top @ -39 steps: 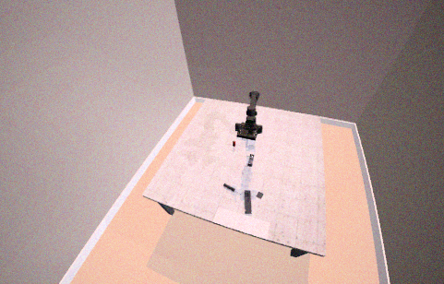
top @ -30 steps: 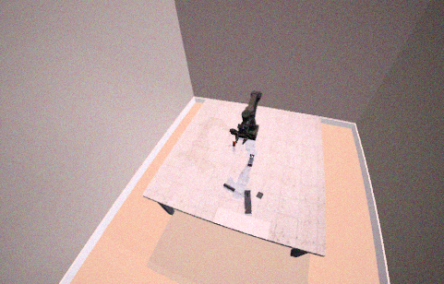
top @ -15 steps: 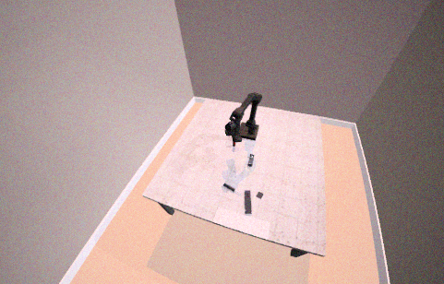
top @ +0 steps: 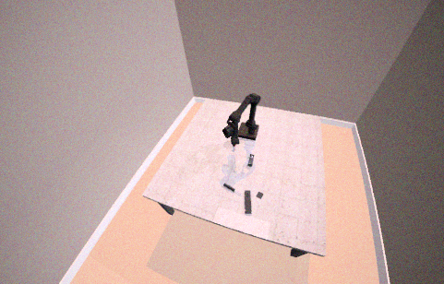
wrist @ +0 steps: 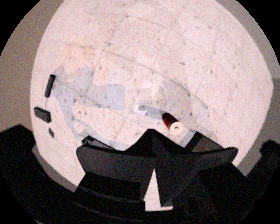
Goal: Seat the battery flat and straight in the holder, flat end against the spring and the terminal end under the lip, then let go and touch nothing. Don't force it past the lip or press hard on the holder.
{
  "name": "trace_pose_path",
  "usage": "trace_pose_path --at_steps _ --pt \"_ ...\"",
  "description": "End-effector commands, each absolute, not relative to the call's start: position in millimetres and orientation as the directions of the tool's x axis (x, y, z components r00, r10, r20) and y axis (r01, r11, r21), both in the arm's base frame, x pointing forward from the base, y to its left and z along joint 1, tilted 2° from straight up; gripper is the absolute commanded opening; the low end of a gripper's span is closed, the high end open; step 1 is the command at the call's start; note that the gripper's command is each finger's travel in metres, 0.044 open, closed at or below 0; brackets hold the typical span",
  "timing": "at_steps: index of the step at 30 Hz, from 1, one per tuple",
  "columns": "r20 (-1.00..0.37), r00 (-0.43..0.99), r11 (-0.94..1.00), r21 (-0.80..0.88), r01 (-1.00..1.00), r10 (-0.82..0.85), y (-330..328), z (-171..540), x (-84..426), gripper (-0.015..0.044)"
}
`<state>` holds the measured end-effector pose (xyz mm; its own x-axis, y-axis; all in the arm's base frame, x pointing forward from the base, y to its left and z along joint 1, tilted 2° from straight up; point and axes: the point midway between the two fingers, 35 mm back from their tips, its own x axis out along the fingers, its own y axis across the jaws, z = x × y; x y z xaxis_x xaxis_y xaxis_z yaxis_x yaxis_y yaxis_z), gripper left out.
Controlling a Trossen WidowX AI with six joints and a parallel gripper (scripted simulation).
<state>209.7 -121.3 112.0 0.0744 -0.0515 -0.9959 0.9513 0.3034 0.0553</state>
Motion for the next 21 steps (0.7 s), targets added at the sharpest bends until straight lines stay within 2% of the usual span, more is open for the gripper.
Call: trace_pose_path --at_steps 1,5,21 --pt "-0.998 0.048 0.297 0.036 0.954 -0.033 -120 81 208 0.0" --pt "-0.998 0.048 0.297 0.036 0.954 -0.032 -119 57 207 0.0" --pt "-0.998 0.046 0.297 0.034 0.954 -0.033 -127 56 189 0.0"
